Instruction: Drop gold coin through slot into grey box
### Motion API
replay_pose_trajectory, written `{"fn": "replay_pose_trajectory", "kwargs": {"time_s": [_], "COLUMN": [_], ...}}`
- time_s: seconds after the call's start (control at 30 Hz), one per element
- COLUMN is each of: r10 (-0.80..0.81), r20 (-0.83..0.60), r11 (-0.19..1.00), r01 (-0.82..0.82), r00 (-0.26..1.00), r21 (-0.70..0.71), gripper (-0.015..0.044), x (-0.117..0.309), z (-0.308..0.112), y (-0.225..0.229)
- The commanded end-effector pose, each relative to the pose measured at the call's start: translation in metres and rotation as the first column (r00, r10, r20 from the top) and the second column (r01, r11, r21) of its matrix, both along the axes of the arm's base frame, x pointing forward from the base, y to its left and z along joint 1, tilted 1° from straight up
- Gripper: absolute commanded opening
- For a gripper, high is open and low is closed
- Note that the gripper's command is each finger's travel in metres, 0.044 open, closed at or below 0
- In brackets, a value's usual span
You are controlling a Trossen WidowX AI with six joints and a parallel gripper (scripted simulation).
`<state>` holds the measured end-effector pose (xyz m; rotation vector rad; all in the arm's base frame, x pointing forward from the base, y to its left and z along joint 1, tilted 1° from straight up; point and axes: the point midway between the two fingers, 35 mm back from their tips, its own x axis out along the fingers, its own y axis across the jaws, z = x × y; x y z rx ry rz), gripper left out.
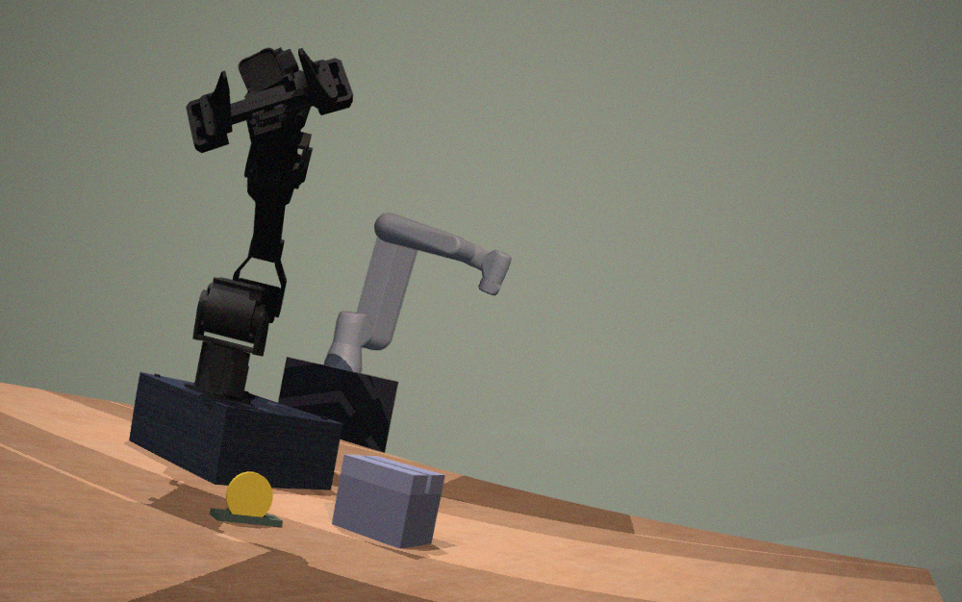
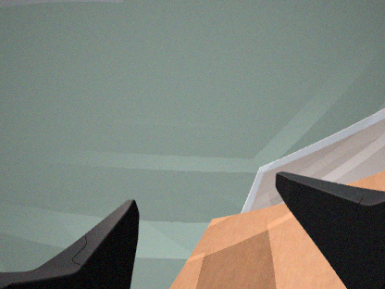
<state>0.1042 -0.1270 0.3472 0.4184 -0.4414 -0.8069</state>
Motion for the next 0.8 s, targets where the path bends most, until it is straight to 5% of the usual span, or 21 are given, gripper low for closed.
{"fn": "replay_pose_trajectory", "kwargs": {"time_s": [0.0,0.2,0.27,0.4,0.57,0.77], "r10": [-0.001,0.025,0.05,0.089,0.074,-0.022], "r20": [-0.017,-0.536,-0.696,-0.919,-0.995,-0.908], "r11": [1.0,0.996,0.989,0.948,0.818,0.602], "r01": [0.001,-0.066,-0.132,-0.315,-0.566,-0.73], "r00": [1.0,0.844,0.716,0.383,-0.071,-0.418], "r21": [-0.002,-0.056,-0.066,-0.039,0.101,0.322], "gripper": [0.0374,0.0216,0.0164,0.0161,0.0161,0.0161], "x": [0.001,0.046,0.061,0.086,0.108,0.119], "z": [-0.001,-0.045,-0.064,-0.106,-0.159,-0.206], "y": [-0.001,-0.025,-0.03,-0.035,-0.032,-0.021]}}
